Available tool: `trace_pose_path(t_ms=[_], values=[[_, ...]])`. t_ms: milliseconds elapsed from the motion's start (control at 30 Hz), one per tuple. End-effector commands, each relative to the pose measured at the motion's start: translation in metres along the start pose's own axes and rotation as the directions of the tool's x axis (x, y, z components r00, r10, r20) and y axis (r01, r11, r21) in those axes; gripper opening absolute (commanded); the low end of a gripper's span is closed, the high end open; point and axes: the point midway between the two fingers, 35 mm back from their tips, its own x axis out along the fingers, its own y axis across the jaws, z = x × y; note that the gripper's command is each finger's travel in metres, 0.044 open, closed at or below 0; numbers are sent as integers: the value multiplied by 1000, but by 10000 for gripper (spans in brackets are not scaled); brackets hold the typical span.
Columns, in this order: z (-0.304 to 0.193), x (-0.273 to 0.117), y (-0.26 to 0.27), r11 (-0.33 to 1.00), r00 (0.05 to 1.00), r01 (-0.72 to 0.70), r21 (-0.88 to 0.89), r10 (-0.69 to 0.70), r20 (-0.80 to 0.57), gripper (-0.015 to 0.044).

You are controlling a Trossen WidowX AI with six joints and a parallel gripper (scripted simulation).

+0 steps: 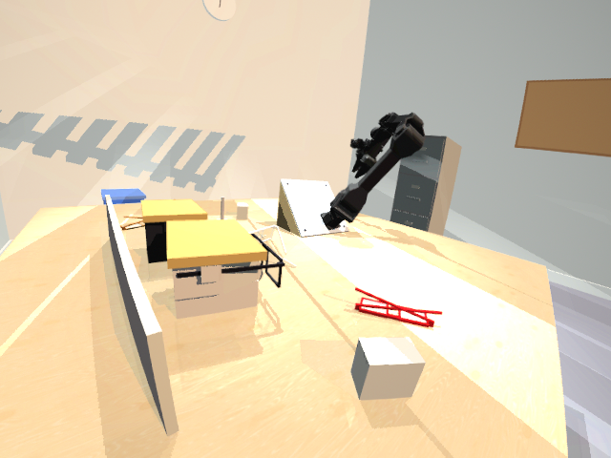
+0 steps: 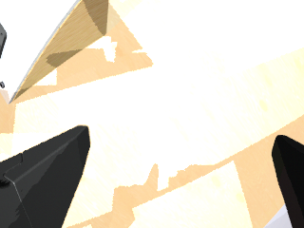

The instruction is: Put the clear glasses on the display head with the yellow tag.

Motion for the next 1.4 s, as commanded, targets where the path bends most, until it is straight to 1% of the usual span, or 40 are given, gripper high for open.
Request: trace_pose_path(t_ms=[0, 33, 233, 300, 367, 533, 700, 900, 1067, 1233, 1367], values=[[0, 0, 0, 1000, 1000, 0, 0, 0, 0, 426], [0, 0, 0, 1000, 1000, 0, 0, 0, 0, 440], [0, 0, 0, 1000, 1000, 0, 0, 0, 0, 440], [5, 0, -1, 1000, 1000, 3, -8, -3, 0, 388], [21, -2, -2, 999, 1000, 13, -33, -13, 0, 335], [96, -3, 3, 987, 999, 48, -152, -47, 11, 204], [174, 5, 31, 954, 999, 30, -298, -23, 26, 200], [252, 25, 91, 885, 999, -31, -465, 43, 15, 200], [301, 46, 158, 809, 994, -99, -580, 105, -22, 200], [328, 71, 236, 716, 981, -186, -673, 169, -91, 200], [333, 92, 303, 632, 962, -268, -728, 213, -169, 200]])
